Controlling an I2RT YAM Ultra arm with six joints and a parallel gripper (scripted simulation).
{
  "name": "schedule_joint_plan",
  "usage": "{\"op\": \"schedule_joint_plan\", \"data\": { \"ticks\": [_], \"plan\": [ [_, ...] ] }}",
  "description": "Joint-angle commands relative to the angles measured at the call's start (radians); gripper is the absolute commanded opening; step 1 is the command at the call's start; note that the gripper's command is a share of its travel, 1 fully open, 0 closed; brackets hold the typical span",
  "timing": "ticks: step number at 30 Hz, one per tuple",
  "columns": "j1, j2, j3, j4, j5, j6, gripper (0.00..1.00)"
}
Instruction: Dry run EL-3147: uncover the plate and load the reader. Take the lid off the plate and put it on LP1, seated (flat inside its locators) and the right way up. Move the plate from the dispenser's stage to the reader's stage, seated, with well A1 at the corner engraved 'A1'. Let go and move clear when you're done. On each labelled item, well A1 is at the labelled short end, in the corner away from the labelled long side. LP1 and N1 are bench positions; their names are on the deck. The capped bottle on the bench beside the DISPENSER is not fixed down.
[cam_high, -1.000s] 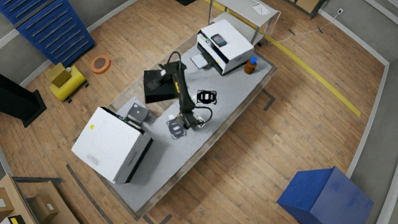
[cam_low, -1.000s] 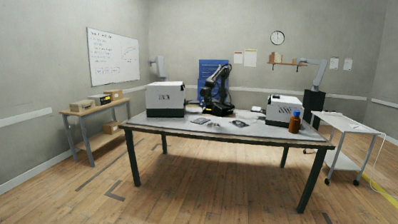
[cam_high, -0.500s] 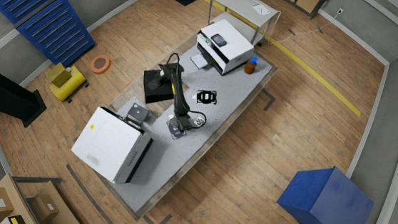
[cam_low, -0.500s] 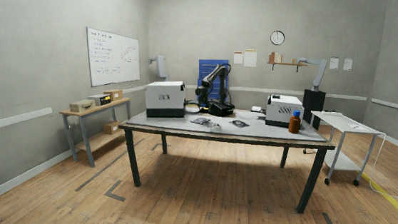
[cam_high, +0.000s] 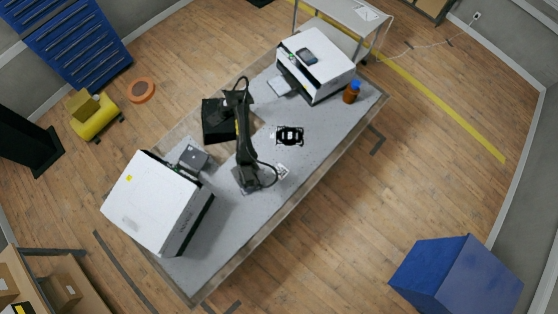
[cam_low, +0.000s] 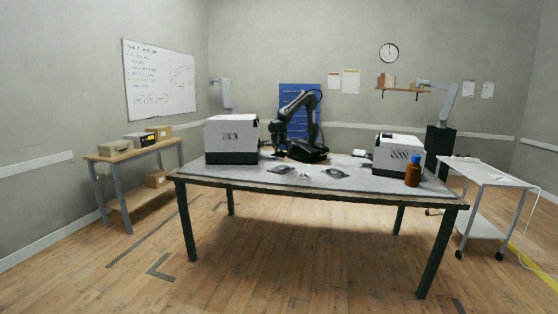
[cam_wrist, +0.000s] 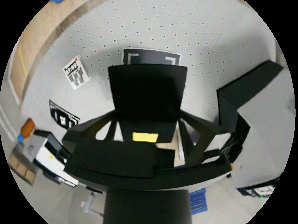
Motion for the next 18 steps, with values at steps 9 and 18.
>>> {"op": "schedule_joint_plan", "data": {
  "ticks": [9,18],
  "plan": [
    [-0.035,-0.028,-0.007,0.023,-0.028,0.113,0.85],
    [-0.035,-0.031,-0.01,0.021,-0.029,0.132,0.85]
  ]
}}
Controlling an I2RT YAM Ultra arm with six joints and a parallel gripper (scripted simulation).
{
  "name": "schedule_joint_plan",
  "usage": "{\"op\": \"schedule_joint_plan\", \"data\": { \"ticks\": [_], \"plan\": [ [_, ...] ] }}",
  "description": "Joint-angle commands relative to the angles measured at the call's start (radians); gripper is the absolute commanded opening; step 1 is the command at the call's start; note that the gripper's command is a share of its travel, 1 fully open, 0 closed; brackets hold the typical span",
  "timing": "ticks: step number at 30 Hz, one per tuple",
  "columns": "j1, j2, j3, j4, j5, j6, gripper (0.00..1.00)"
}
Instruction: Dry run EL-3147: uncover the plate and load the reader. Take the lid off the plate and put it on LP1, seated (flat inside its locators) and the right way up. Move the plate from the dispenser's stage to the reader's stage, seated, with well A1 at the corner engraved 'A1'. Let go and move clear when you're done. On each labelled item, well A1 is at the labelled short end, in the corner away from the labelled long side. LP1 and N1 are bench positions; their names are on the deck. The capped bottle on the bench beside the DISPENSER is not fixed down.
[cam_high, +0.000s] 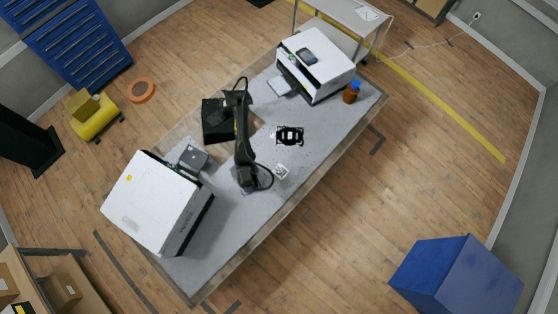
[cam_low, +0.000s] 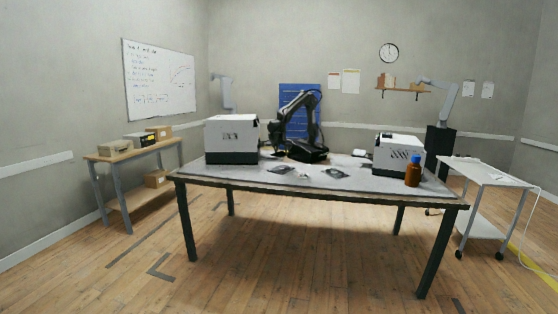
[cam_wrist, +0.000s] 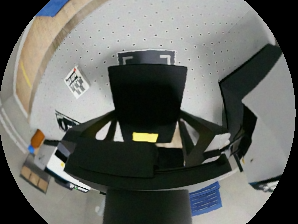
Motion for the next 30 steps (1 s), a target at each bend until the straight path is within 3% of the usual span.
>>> {"op": "schedule_joint_plan", "data": {
  "ticks": [1,19,30],
  "plan": [
    [-0.018,-0.031,0.0,0.007,-0.011,0.011,0.85],
    [-0.018,-0.032,-0.003,0.008,-0.01,-0.027,0.85],
    [0.013,0.017,-0.029,0.067,-0.009,-0.016,0.85]
  ]
}}
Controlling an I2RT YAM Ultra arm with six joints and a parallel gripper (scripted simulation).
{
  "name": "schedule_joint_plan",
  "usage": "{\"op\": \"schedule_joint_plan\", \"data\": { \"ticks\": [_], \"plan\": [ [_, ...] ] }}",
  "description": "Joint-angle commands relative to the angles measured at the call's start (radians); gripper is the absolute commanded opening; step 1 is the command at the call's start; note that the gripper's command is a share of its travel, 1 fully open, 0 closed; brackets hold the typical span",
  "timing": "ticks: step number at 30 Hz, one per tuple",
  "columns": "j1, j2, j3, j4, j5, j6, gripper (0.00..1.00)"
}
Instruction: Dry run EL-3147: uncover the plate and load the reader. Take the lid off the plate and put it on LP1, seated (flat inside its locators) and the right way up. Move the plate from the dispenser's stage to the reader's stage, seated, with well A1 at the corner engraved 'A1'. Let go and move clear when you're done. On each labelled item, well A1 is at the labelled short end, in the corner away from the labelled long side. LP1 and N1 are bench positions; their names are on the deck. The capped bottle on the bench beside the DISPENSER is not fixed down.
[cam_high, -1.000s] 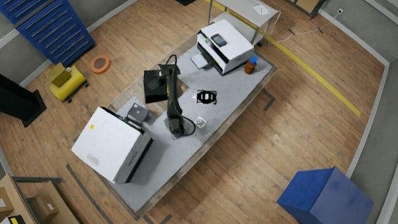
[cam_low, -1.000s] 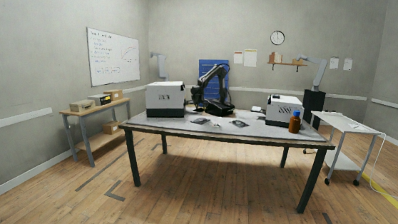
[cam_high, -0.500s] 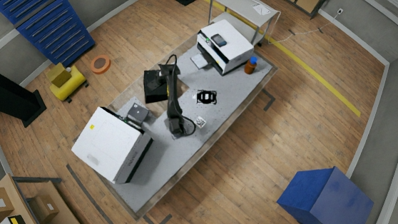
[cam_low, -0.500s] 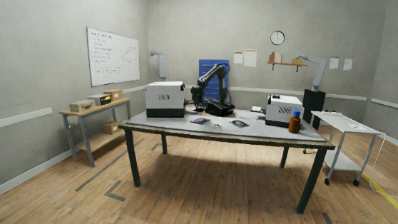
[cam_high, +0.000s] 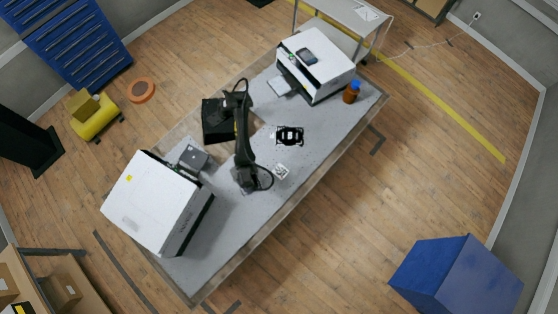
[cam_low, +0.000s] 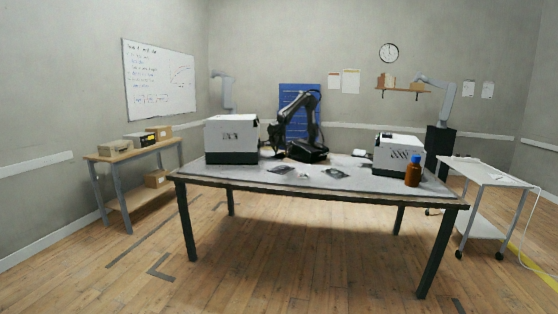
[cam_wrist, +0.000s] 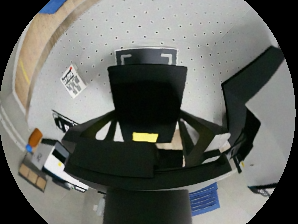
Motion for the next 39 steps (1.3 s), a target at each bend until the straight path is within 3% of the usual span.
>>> {"op": "schedule_joint_plan", "data": {
  "ticks": [1,3,6,17,20,34,39],
  "plan": [
    [0.009,-0.002,-0.003,0.031,-0.009,0.002,0.85],
    [-0.008,-0.025,-0.017,0.035,-0.008,0.004,0.85],
    [0.002,0.015,-0.02,0.05,-0.004,0.008,0.85],
    [0.019,0.043,-0.035,0.101,-0.003,0.016,0.85],
    [0.022,0.01,-0.049,0.105,-0.003,0.014,0.85],
    [0.029,0.08,-0.076,0.17,-0.001,0.029,0.85],
    [0.038,0.082,-0.038,0.183,-0.002,0.031,0.85]
  ]
}}
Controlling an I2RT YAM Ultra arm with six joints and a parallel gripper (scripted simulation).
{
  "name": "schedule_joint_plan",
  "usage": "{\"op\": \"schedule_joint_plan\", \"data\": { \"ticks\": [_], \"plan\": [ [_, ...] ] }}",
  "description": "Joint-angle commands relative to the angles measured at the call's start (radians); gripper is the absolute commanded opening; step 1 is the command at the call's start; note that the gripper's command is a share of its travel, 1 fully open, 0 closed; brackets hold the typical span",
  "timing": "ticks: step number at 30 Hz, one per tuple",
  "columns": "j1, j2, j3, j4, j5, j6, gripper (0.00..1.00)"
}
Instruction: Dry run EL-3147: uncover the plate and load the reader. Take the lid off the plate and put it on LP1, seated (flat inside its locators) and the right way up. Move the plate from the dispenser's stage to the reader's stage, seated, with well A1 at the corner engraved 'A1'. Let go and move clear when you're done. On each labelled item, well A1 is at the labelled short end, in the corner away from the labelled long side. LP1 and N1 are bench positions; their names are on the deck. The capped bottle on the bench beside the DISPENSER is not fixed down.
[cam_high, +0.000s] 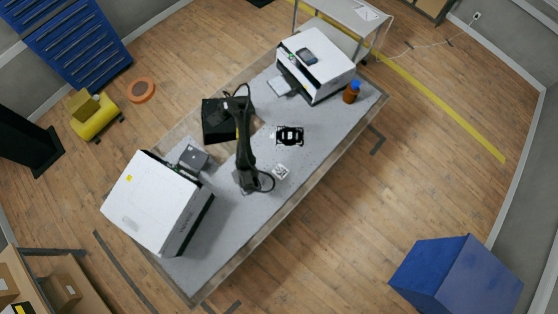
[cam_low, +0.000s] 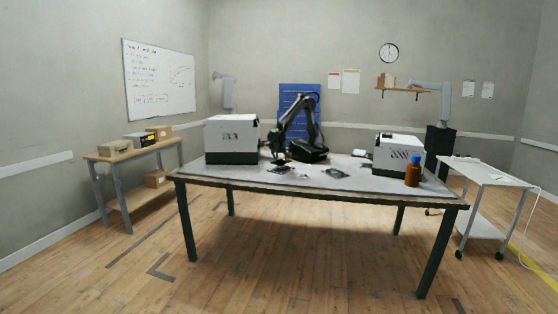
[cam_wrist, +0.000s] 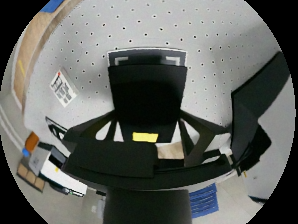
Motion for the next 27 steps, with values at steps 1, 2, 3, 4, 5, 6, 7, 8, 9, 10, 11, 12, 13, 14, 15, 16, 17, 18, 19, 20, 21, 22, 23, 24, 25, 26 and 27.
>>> {"op": "schedule_joint_plan", "data": {
  "ticks": [1,2,3,4,5,6,7,8,9,10,11,12,13,14,15,16,17,18,19,20,21,22,23,24,25,26,27],
  "plan": [
    [0.01,0.014,0.015,0.033,0.001,0.01,0.85],
    [0.012,0.017,0.0,0.037,0.001,0.011,0.85],
    [0.012,0.019,-0.018,0.042,0.001,0.012,0.85],
    [0.01,0.022,-0.024,0.046,0.001,0.013,0.85],
    [0.007,0.025,-0.026,0.052,0.001,0.014,0.85],
    [0.005,0.028,-0.028,0.057,0.001,0.015,0.85],
    [0.006,0.031,-0.009,0.063,0.001,0.016,0.85],
    [0.01,0.034,-0.008,0.067,0.001,0.017,0.85],
    [0.014,0.02,-0.015,0.07,0.001,0.018,0.85],
    [0.018,0.018,-0.023,0.074,0.001,0.018,0.85],
    [0.02,0.03,-0.021,0.079,0.002,0.019,0.85],
    [0.019,0.045,-0.023,0.083,0.002,0.02,0.85],
    [0.019,0.045,-0.023,0.083,0.002,0.02,0.85],
    [0.019,0.045,-0.023,0.083,0.002,0.02,0.85],
    [0.005,0.041,-0.036,0.088,0.002,0.019,0.85],
    [0.007,0.048,-0.038,0.092,0.002,0.022,0.85],
    [0.01,0.054,-0.024,0.098,0.002,0.023,0.85],
    [0.014,0.056,-0.026,0.102,0.002,0.024,0.85],
    [0.018,0.059,-0.036,0.106,0.002,0.025,0.85],
    [0.021,0.056,-0.043,0.11,0.002,0.026,0.85],
    [0.025,0.058,-0.04,0.115,0.003,0.027,0.85],
    [0.028,0.068,-0.025,0.12,0.003,0.028,0.85],
    [0.029,0.071,-0.026,0.124,0.003,0.029,0.85],
    [0.027,0.071,-0.033,0.128,0.003,0.03,0.85],
    [0.024,0.072,-0.041,0.132,0.003,0.03,0.85],
    [0.021,0.064,-0.044,0.134,0.003,0.03,0.85],
    [0.022,0.061,-0.027,0.122,0.001,0.024,0.85]
  ]
}}
